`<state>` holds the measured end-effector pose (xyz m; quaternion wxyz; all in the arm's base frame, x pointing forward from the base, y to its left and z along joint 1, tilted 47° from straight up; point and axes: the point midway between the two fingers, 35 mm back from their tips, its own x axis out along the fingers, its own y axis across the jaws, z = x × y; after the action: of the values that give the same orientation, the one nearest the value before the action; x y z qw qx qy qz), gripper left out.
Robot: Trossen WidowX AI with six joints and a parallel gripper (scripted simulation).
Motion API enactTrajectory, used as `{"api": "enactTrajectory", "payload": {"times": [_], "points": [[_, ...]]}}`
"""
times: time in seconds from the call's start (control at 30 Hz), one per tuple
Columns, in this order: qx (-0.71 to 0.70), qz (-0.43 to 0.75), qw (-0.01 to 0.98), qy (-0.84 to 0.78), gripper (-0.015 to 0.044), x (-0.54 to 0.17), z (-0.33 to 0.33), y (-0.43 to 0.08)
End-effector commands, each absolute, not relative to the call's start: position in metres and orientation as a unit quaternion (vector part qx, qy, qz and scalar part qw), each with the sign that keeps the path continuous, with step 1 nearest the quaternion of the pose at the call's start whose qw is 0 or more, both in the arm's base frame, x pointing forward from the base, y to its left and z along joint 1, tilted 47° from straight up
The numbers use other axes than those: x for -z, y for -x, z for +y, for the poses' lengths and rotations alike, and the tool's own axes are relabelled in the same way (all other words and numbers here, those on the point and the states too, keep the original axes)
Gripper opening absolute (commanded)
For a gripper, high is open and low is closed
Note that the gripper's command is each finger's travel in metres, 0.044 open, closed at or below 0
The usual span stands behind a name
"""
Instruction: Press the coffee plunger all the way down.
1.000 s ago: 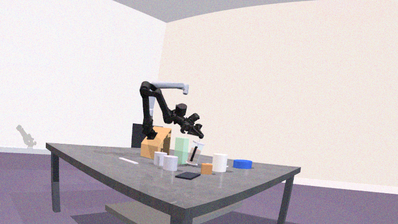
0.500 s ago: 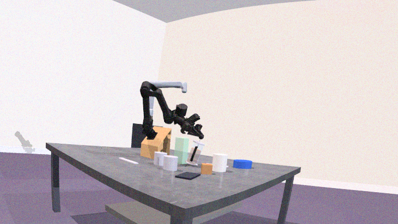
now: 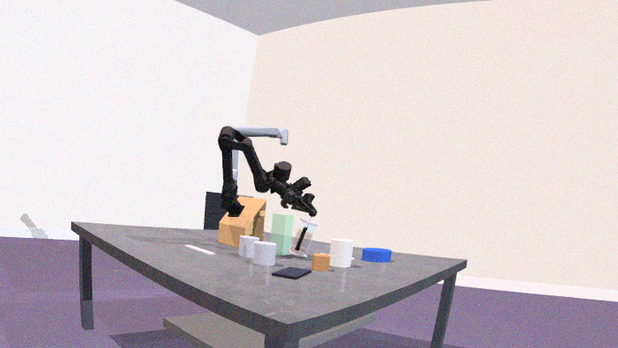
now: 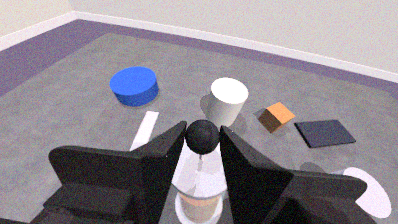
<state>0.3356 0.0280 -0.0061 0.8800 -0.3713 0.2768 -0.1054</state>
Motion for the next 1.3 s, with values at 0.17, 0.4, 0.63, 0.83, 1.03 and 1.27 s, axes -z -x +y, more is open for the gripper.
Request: {"api": "enactTrajectory", "payload": {"times": [0.17, 0.4, 0.63, 0.83, 1.03, 1.27], "points": [[0.111, 0.289, 0.872, 0.379, 0.0119, 0.0115, 0.0224, -0.3340], [0.111, 0.289, 0.872, 0.379, 0.0119, 0.0117, 0.0225, -0.3348], [0.111, 0.289, 0.872, 0.379, 0.0119, 0.0119, 0.0225, -0.3354], [0.111, 0.289, 0.872, 0.379, 0.0119, 0.0120, 0.0226, -0.3358], [0.111, 0.289, 0.872, 0.379, 0.0119, 0.0119, 0.0228, -0.3363], [0.107, 0.280, 0.878, 0.373, 0.0119, 0.0079, 0.0272, -0.3382]]}}
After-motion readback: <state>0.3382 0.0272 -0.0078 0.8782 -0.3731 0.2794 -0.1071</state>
